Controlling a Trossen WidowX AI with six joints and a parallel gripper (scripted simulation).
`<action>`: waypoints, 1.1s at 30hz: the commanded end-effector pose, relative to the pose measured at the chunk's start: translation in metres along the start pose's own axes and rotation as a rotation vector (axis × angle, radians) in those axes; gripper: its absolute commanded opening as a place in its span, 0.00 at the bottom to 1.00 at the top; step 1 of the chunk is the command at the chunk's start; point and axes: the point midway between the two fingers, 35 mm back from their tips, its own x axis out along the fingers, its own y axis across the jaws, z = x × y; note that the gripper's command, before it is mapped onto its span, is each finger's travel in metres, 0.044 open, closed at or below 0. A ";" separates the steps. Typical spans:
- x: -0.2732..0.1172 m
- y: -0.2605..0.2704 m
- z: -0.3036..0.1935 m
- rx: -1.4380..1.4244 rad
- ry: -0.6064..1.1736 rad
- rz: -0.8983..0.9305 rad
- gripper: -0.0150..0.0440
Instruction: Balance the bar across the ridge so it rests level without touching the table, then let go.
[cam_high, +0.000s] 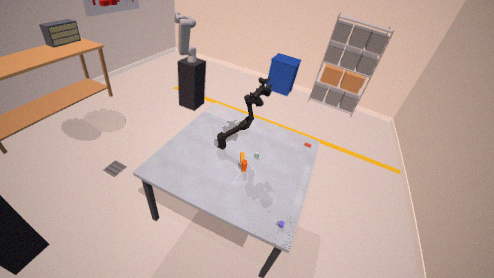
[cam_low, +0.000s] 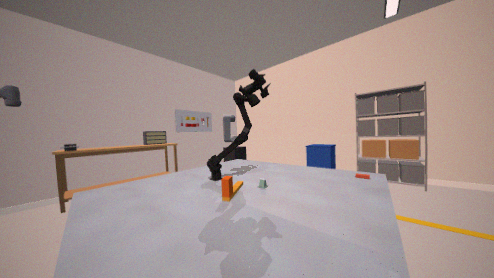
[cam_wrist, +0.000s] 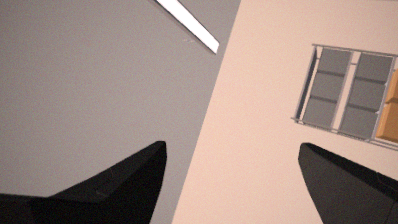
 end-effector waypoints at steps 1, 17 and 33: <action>-0.005 0.032 -0.026 -0.047 0.046 0.111 0.79; -0.065 0.152 -0.106 -0.179 0.164 0.577 0.79; -0.164 0.243 -0.138 -0.128 0.210 1.014 0.79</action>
